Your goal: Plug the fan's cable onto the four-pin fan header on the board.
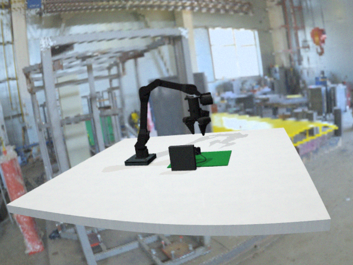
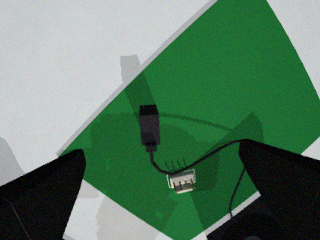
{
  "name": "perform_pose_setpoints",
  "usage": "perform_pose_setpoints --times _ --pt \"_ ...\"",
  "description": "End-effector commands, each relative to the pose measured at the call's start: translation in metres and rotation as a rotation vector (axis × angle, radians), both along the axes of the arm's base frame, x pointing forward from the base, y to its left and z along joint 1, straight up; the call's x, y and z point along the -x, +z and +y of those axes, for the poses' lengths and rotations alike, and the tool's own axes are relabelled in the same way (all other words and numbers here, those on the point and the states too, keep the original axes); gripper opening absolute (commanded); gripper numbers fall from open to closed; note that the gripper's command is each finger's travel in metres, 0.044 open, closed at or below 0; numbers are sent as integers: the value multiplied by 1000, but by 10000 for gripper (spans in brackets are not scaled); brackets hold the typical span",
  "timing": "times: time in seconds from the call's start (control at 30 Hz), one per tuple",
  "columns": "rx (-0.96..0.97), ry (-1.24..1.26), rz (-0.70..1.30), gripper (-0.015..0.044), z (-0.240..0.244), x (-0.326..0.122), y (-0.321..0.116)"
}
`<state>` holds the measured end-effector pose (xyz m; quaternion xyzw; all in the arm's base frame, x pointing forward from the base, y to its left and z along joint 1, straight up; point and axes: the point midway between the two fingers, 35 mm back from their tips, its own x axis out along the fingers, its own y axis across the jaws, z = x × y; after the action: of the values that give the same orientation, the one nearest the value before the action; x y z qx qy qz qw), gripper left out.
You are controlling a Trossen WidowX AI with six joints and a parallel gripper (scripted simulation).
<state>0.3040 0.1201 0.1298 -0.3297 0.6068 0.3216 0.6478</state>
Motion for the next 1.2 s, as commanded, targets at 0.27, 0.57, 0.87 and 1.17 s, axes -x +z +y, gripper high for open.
perform_pose_setpoints --times 0.27,0.57,0.87,1.17 --pt "5 6 26 440 -2 6 -50" --pt "5 6 26 440 -1 5 -64" --pt "5 6 26 440 -1 4 -79" --pt "5 6 26 440 -1 5 -94"
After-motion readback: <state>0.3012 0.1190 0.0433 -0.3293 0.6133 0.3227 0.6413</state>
